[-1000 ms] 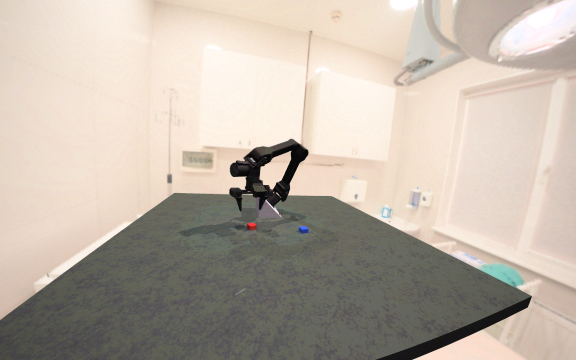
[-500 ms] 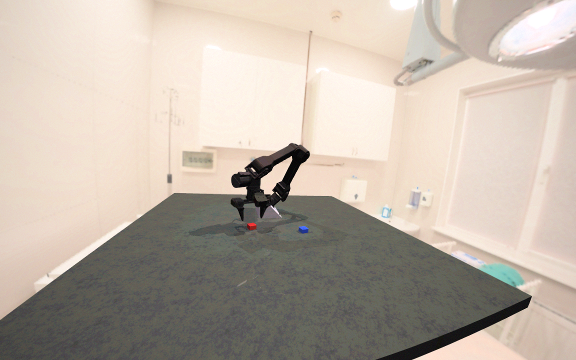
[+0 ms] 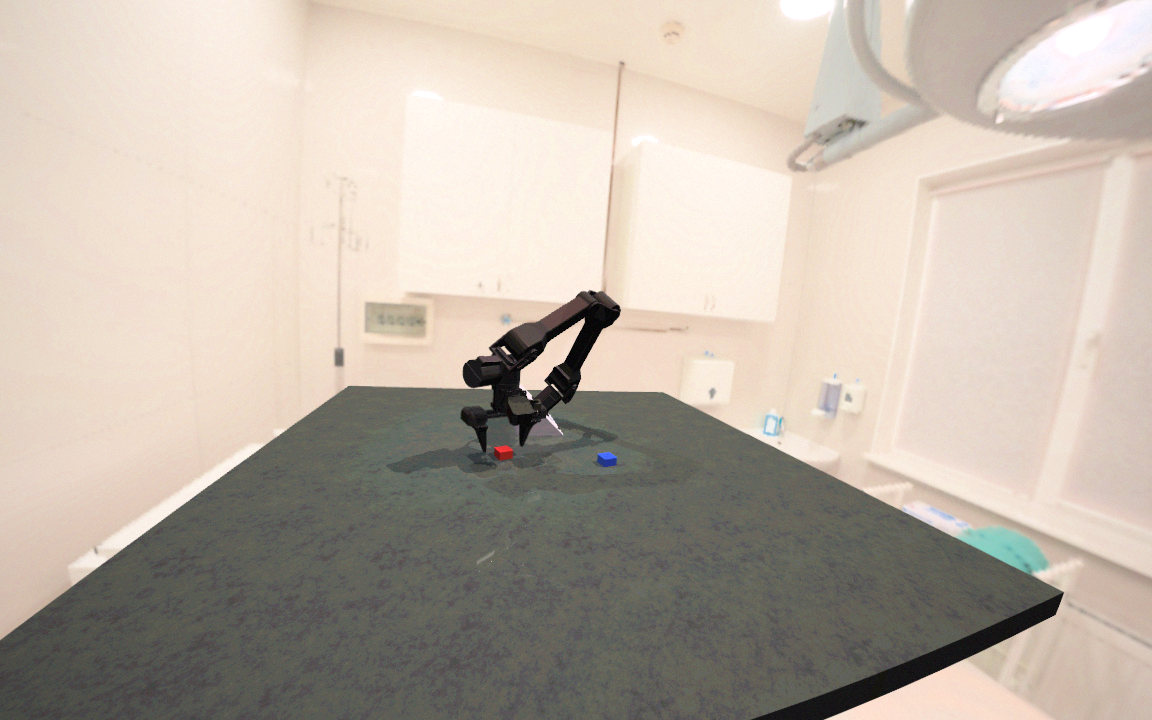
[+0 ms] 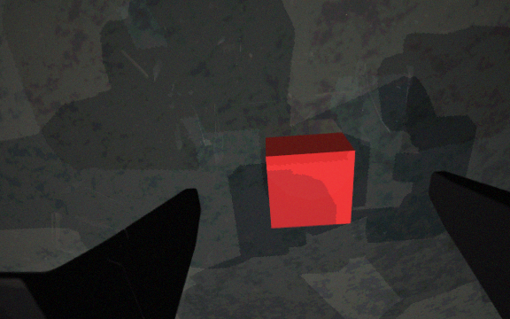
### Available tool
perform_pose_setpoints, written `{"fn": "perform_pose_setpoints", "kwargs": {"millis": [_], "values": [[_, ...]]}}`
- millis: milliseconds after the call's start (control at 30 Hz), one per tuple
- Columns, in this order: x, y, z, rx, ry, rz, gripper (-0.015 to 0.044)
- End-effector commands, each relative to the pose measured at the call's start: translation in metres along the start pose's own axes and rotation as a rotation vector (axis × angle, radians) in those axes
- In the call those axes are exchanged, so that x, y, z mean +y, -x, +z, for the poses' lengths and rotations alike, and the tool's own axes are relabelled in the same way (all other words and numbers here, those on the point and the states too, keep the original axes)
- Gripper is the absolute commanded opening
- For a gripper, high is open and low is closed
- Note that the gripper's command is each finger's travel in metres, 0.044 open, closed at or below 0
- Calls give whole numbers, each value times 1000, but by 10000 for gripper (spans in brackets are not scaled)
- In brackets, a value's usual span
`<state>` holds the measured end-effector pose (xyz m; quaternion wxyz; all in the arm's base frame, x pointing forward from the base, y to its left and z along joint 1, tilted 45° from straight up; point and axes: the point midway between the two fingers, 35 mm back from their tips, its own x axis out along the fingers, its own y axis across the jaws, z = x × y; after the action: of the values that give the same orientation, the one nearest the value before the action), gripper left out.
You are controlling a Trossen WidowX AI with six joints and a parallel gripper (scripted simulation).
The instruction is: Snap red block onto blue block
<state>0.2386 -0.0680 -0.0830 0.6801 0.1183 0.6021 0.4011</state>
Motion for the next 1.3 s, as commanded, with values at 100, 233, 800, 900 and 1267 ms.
{"fn": "perform_pose_setpoints", "kwargs": {"millis": [100,233,800,900,1267], "values": [[1,-11,0,-4,-6,5,440],[1,-13,0,-4,-6,5,414],[1,-13,0,-4,-6,5,105],[1,-13,-1,-4,-8,2,45],[-5,27,0,1,-31,-27,0]]}}
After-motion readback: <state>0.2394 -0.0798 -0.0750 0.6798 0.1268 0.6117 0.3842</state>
